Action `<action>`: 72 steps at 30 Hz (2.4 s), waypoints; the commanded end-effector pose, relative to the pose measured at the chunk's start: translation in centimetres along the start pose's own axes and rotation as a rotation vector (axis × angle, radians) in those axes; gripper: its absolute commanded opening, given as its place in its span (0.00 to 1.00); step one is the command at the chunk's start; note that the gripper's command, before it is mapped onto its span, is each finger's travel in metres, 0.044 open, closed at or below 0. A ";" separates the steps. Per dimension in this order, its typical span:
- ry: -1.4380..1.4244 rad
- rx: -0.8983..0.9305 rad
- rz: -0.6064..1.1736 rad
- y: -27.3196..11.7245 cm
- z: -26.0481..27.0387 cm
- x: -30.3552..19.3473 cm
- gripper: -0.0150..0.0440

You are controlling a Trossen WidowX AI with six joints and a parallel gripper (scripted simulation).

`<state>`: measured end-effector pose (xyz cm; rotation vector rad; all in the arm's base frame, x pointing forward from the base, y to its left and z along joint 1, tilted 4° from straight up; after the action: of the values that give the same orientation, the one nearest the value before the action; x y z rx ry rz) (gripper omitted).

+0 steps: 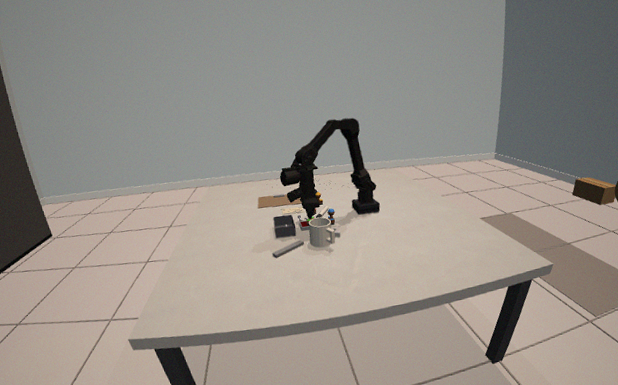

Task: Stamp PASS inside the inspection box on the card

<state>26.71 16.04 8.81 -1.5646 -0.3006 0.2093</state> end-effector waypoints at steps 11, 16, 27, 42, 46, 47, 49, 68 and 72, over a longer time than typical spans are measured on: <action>-0.001 0.002 -0.003 0.2 0.0 0.1 0.25; -0.001 0.002 -0.003 0.2 0.0 0.1 0.25; -0.001 0.002 -0.003 0.2 0.0 0.1 0.25; -0.001 0.002 -0.003 0.3 0.0 0.1 0.25; -0.001 0.002 -0.003 0.3 0.0 0.1 0.25; -0.001 0.002 -0.003 0.3 0.0 0.1 0.25; -0.001 0.002 -0.003 0.3 0.0 0.1 0.25; -0.001 0.002 -0.003 -0.2 0.0 0.1 0.25; -0.001 0.002 -0.003 -0.4 0.0 0.1 0.25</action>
<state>26.75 16.05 8.98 -1.5636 -0.3022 0.2071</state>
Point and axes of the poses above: the point midway between the two fingers, 35 mm back from their tips, its own y axis out along the fingers, its own z axis across the jaws, x = y × z, the point moved 4 cm from there along -y, back along the fingers, and after that the axes turned 9 degrees about -y, right-handed, at the moved point
